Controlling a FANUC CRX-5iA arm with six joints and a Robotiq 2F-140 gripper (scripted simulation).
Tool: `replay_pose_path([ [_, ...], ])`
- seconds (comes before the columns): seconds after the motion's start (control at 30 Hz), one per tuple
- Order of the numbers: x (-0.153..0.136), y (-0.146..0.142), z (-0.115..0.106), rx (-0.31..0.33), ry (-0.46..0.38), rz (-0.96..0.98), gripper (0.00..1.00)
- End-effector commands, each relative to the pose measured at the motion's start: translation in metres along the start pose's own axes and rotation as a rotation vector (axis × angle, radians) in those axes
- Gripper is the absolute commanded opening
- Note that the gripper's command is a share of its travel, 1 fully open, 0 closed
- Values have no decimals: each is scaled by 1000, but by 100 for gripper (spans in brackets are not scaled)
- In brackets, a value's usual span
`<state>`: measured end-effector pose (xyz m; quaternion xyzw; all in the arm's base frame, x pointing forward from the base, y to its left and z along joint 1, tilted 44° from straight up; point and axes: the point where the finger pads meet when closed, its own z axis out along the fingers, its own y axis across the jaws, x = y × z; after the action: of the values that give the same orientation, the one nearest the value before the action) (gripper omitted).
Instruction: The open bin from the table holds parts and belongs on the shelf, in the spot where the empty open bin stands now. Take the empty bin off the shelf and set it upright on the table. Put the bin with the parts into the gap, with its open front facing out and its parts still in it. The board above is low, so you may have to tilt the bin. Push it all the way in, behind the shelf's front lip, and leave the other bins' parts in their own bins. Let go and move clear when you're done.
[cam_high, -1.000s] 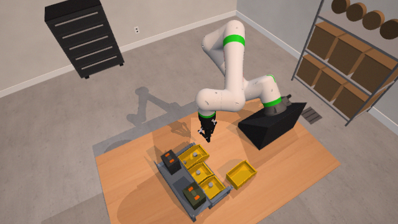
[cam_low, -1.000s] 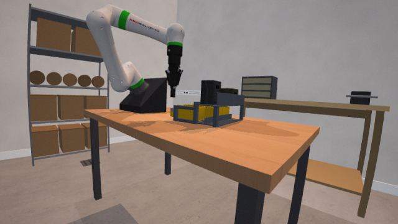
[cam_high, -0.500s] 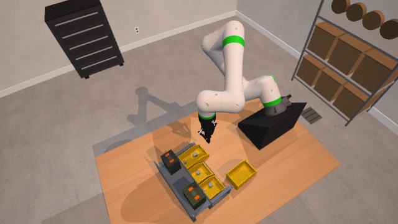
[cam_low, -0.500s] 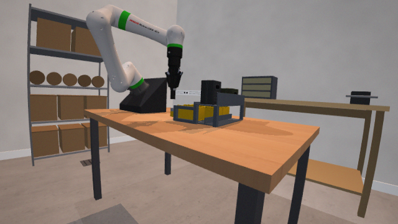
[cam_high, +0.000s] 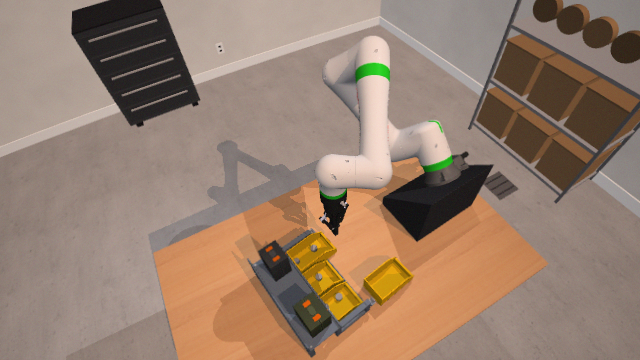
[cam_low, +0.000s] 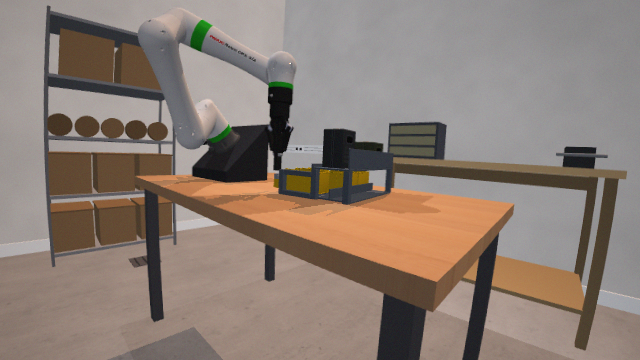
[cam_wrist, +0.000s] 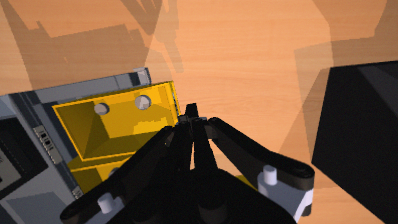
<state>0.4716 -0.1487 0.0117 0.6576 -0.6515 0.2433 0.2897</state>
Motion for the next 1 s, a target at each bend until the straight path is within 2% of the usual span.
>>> replay_pose_path([
  [0.0, 0, -1, 4, 3, 0, 0, 10],
  [0.47, 0, -1, 44, 3, 0, 0, 10],
  [0.97, 0, -1, 56, 3, 0, 0, 10],
])
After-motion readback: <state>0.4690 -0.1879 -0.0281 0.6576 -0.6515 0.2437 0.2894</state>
